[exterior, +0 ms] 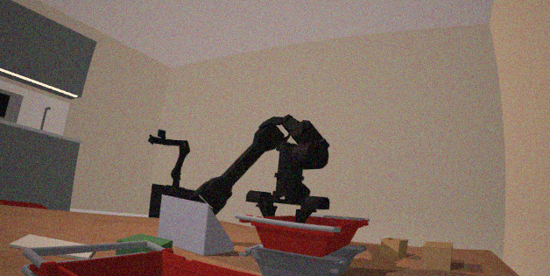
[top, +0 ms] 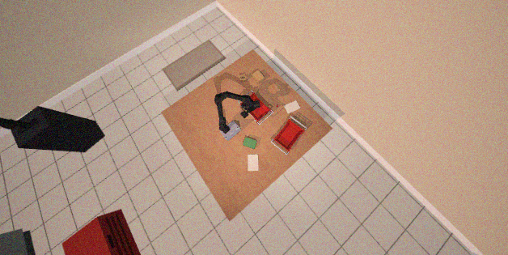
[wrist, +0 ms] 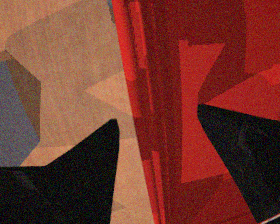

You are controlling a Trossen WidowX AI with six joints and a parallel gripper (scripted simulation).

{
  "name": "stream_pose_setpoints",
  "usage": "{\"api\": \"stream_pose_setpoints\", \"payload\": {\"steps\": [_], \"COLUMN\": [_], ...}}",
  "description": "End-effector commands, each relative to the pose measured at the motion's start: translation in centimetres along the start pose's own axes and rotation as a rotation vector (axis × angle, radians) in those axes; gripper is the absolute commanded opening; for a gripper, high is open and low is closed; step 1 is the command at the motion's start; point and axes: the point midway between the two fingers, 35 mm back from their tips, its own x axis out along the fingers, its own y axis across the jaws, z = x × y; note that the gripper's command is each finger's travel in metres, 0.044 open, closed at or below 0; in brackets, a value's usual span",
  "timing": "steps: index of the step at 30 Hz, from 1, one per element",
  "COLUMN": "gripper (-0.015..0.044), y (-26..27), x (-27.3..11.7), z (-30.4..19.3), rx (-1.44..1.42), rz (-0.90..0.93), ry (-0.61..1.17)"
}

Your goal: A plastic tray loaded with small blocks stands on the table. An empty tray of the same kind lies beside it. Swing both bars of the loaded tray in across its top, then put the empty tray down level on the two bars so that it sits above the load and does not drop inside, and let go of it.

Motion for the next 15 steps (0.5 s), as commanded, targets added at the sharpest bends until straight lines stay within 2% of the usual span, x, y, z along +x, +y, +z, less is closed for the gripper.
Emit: {"api": "stream_pose_setpoints", "payload": {"steps": [1,7,15], "gripper": [0.0352,0.044,0.044], "y": [0.05,0.05,-0.05], "x": [0.01,0.01,-0.26], "z": [0.01,0.01,-0.02], "rx": [-0.003,-0.003,0.001], "rz": [0.002,0.002,-0.001], "ry": [0.0,0.0,0.0]}}
